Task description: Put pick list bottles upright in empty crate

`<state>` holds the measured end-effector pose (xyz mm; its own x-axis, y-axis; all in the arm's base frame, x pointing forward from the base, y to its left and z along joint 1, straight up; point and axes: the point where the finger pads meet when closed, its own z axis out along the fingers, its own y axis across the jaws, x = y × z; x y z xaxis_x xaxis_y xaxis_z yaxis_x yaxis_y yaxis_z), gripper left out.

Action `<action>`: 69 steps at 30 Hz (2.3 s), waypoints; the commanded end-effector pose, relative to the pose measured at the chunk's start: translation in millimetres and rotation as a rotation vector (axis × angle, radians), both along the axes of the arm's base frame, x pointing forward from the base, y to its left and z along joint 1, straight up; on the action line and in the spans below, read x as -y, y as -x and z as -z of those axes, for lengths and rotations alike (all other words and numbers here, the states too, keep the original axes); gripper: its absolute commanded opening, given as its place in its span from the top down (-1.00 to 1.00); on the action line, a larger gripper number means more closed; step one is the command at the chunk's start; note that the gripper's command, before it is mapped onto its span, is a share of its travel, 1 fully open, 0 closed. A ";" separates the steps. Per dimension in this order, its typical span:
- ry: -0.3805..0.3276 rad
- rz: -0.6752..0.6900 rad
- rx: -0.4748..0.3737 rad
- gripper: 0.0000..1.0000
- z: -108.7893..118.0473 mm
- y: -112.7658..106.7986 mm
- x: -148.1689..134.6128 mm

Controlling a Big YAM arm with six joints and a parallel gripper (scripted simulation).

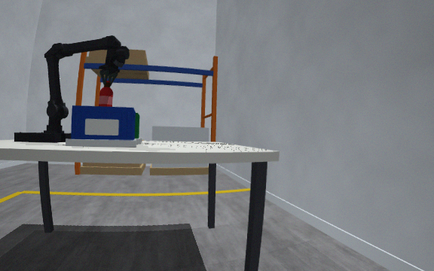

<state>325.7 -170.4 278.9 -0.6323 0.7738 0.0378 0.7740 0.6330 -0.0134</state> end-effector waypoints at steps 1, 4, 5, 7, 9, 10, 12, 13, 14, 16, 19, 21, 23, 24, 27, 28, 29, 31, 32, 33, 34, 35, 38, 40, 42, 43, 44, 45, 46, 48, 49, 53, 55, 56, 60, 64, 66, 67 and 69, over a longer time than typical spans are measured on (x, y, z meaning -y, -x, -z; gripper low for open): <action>0.061 0.019 0.108 1.00 -44.9 -6.2 2.3; 0.031 0.011 0.050 1.00 -21.1 6.5 -11.9; 0.035 0.011 0.061 1.00 -27.1 5.2 -12.8; 0.035 0.011 0.069 1.00 -31.6 5.4 -16.4; 0.042 0.011 0.075 1.00 -28.8 4.9 -18.4; 0.049 0.011 0.091 1.00 -36.7 2.5 -18.9; 0.028 0.011 0.051 1.00 -21.5 12.4 -26.9; 0.030 0.011 0.051 1.00 -22.4 13.3 -28.4; 0.045 0.011 0.084 1.00 -37.4 7.5 -27.2; 0.046 0.011 0.093 1.00 -41.1 6.6 -28.8; 0.032 0.011 0.054 1.00 -20.2 15.2 -35.2; 0.037 0.011 0.071 1.00 -32.4 13.9 -37.9; 0.039 0.011 0.080 1.00 -32.6 13.1 -41.0; 0.033 0.011 0.063 1.00 -21.4 16.9 -43.8; 0.037 0.011 0.079 1.00 -35.2 16.8 -48.8; 0.027 0.011 0.054 1.00 -24.8 22.5 -52.6; 0.030 0.011 0.051 1.00 -21.3 23.5 -53.9; 0.044 0.011 0.095 1.00 -40.3 16.7 -54.8; 0.034 0.011 0.075 1.00 -31.9 21.2 -58.5; 0.034 0.011 0.075 1.00 -31.9 21.2 -58.5; 0.034 0.011 0.075 1.00 -31.9 21.2 -58.5; 0.034 0.011 0.063 1.00 -24.4 23.8 -60.2; 0.036 0.011 0.076 1.00 -33.9 24.5 -66.0; 0.032 0.011 0.066 1.00 -25.2 27.9 -71.0; 0.033 0.011 0.070 1.00 -27.2 29.4 -74.0; 0.043 0.011 0.103 1.00 -42.2 23.8 -72.5; 0.044 0.011 0.107 1.00 -42.1 23.3 -72.4; 0.049 0.027 0.114 1.00 -40.9 23.2 -66.4; 0.048 0.034 0.105 1.00 -36.5 25.5 -64.3; 0.032 0.031 0.067 1.00 -23.1 34.0 -67.5; 0.028 0.021 0.057 1.00 -20.5 36.1 -70.2; 0.046 0.010 0.113 1.00 -40.4 23.9 -69.5; 0.049 0.010 0.118 1.00 -40.2 22.4 -68.4; 0.046 0.010 0.112 1.00 -39.8 24.0 -69.2; 0.048 0.010 0.117 1.00 -39.2 22.5 -68.6; 0.047 0.010 0.115 1.00 -38.4 22.8 -68.6; 0.049 0.011 0.119 1.00 -38.1 21.9 -68.1; 0.049 0.011 0.119 1.00 -38.1 21.9 -68.1; 0.046 0.010 0.111 1.00 -37.7 23.9 -68.6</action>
